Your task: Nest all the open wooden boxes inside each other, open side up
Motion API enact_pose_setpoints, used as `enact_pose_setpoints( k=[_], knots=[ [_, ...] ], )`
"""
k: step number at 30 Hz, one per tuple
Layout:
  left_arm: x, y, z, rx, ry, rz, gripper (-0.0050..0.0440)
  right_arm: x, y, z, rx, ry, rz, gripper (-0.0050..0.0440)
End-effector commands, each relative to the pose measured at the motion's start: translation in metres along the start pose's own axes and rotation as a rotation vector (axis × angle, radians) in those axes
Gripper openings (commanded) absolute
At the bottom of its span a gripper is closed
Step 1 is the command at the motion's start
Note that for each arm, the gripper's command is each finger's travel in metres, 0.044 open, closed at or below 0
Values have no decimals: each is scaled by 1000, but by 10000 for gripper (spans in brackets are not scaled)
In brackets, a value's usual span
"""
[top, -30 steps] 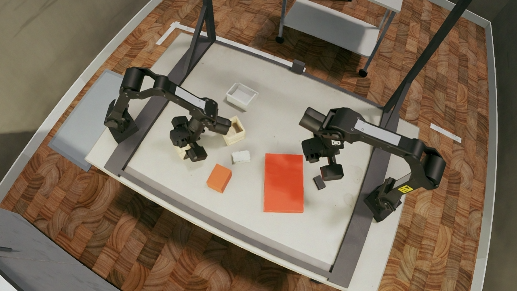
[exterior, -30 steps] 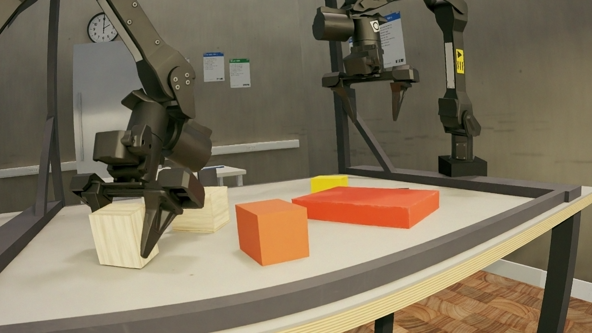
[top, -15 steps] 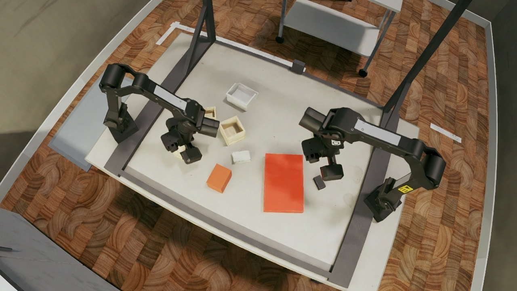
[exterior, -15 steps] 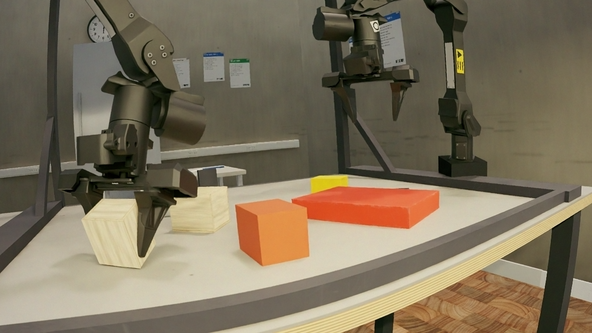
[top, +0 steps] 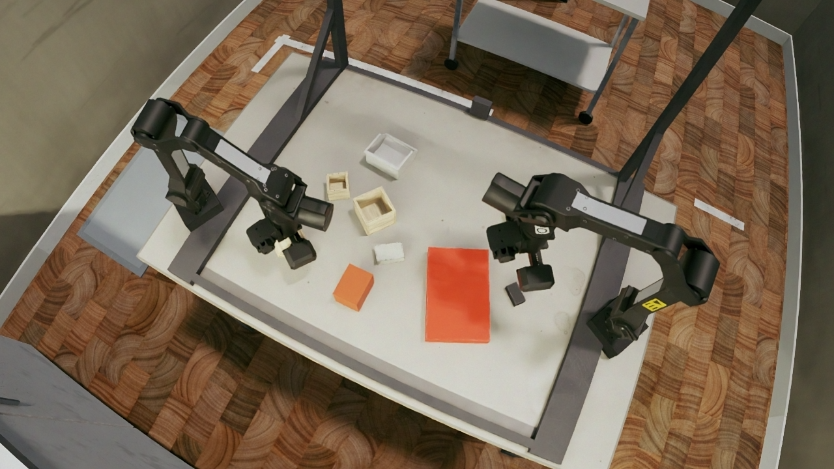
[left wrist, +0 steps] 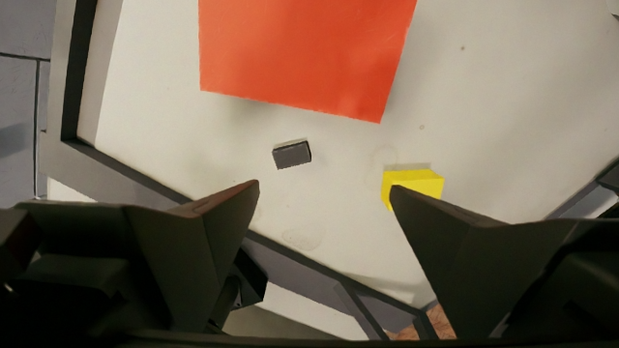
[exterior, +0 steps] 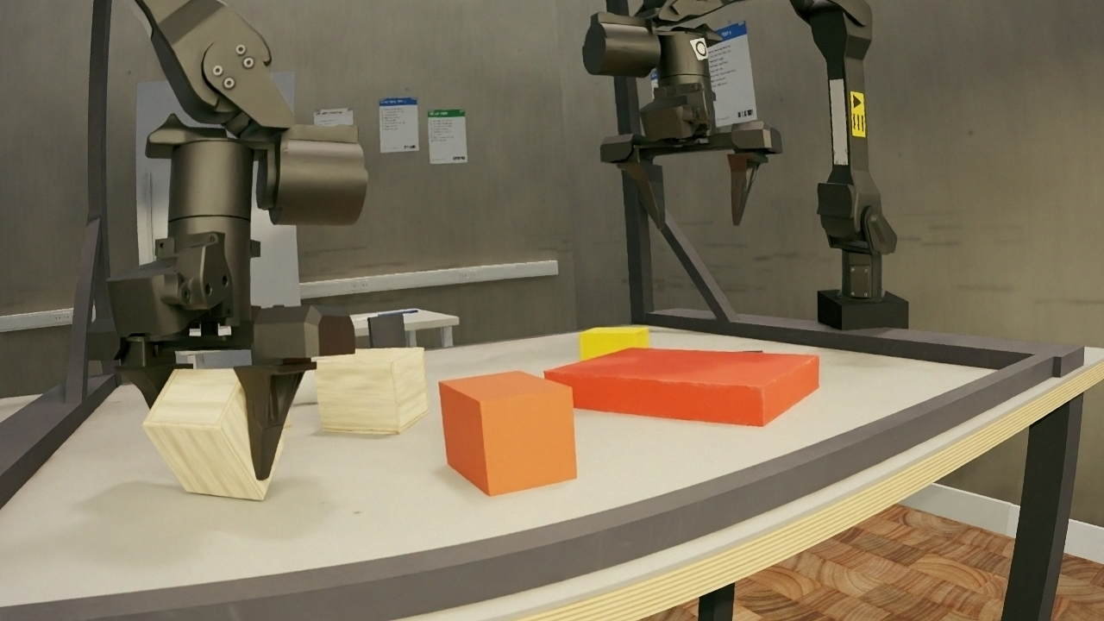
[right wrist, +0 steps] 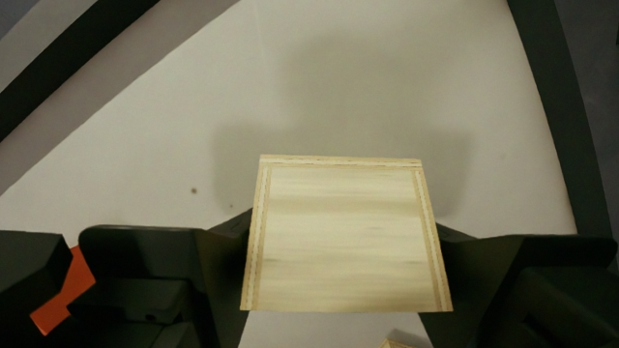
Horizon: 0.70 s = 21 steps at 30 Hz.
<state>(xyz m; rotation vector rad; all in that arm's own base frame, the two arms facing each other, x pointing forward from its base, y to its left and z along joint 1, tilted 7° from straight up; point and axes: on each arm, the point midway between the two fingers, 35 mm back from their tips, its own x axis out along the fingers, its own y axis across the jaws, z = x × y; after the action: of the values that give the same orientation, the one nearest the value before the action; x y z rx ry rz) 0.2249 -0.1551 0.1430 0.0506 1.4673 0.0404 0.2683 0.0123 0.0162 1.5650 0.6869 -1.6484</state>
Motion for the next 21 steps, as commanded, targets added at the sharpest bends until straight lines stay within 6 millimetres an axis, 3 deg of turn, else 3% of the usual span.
enact_pose_setpoints(
  k=[1,21],
  knots=[
    [-6,0,1,-6,-16,-14,400,-5,3,4,2,96,17,-50],
    [-6,0,1,-6,-16,-14,400,0,2,20,-2,462,18,-50]
  ],
)
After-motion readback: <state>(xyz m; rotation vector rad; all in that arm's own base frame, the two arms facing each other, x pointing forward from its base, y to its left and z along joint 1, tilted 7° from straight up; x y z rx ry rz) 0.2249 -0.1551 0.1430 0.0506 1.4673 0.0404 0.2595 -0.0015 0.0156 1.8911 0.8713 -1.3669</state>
